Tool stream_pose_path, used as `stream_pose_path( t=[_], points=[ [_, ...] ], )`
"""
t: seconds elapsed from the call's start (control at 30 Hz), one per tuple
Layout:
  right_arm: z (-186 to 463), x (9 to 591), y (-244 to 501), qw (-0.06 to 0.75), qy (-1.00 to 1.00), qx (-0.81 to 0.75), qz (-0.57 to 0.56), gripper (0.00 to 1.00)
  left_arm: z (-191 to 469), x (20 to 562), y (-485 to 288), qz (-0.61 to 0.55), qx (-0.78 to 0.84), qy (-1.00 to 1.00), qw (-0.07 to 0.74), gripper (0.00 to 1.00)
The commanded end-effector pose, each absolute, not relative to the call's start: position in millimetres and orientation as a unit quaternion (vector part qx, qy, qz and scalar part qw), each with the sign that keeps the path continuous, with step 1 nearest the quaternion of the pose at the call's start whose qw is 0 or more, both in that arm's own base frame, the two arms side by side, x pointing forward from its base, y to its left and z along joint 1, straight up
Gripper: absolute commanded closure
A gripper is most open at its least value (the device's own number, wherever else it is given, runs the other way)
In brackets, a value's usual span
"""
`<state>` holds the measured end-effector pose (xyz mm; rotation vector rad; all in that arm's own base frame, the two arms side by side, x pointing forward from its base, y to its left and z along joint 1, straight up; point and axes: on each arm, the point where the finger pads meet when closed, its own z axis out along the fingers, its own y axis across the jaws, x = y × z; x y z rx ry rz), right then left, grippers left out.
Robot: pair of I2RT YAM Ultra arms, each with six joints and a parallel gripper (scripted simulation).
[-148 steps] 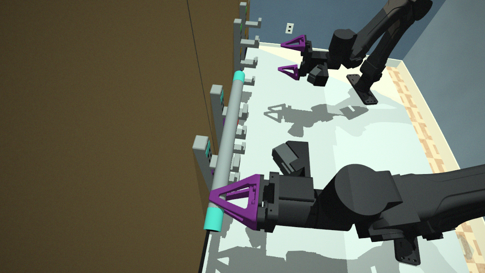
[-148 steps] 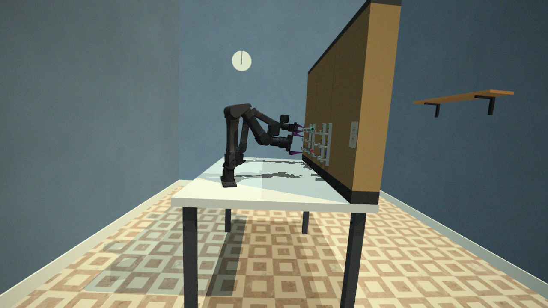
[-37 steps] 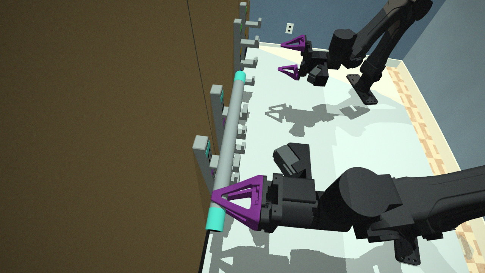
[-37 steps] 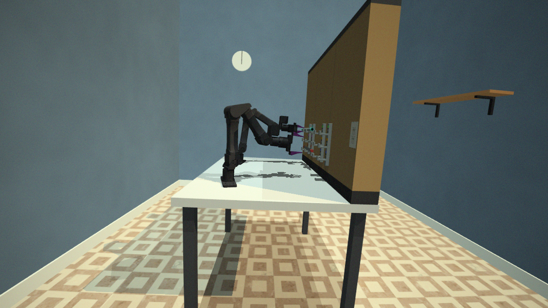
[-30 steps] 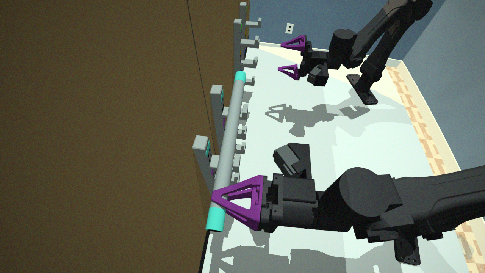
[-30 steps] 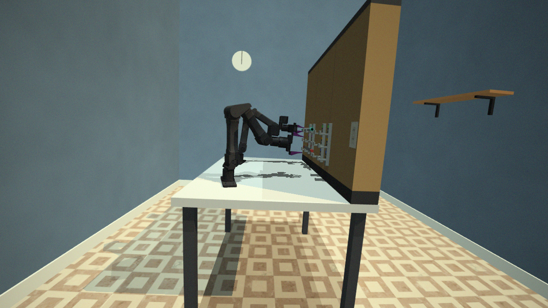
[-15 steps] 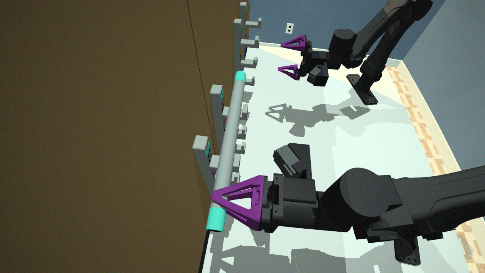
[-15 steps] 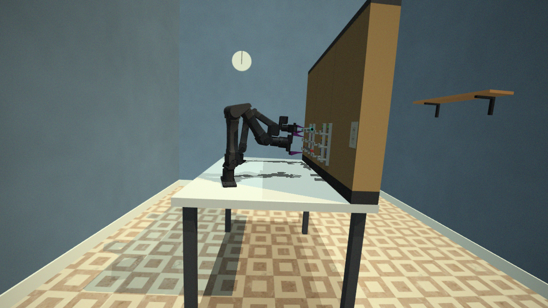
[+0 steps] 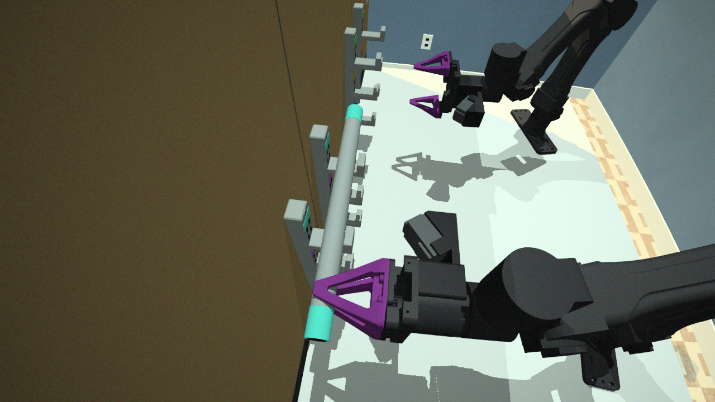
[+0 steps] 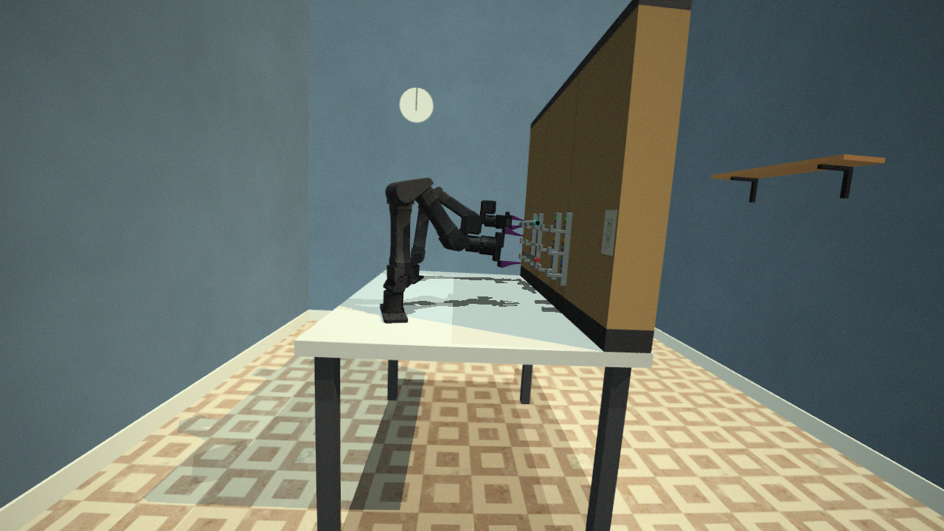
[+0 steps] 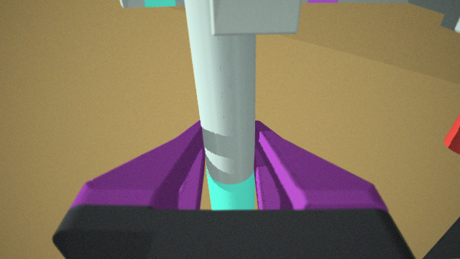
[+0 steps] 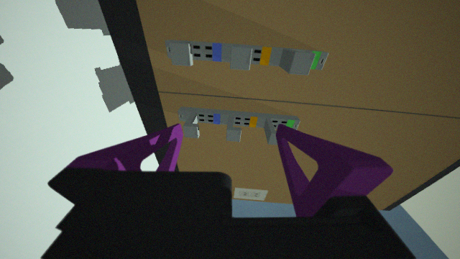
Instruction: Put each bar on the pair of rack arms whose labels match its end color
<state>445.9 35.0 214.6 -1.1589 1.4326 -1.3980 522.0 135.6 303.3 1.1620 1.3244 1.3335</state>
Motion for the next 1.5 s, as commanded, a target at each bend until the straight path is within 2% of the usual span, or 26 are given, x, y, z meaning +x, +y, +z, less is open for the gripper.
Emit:
stream_pose_path(
  t=[0.0, 0.4, 0.9, 0.97, 1.47],
  points=[
    [238.0, 443.4, 30.6, 0.428, 0.561, -0.431, -0.562, 0.0, 304.3, 524.6, 130.4, 0.535, 0.462, 0.535, 0.462, 1.0],
    [238.0, 443.4, 30.6, 0.428, 0.561, -0.431, -0.562, 0.0, 303.8, 524.6, 130.4, 0.535, 0.462, 0.535, 0.462, 1.0],
    [238.0, 443.4, 30.6, 0.428, 0.561, -0.431, -0.562, 0.0, 303.8, 524.6, 130.4, 0.535, 0.462, 0.536, 0.462, 0.66],
    [238.0, 443.4, 30.6, 0.428, 0.561, -0.431, -0.562, 0.0, 303.8, 524.6, 130.4, 0.535, 0.462, 0.536, 0.462, 0.66],
    [238.0, 443.4, 30.6, 0.428, 0.561, -0.431, -0.562, 0.0, 303.8, 524.6, 130.5, 0.535, 0.462, 0.536, 0.462, 0.33]
  ],
)
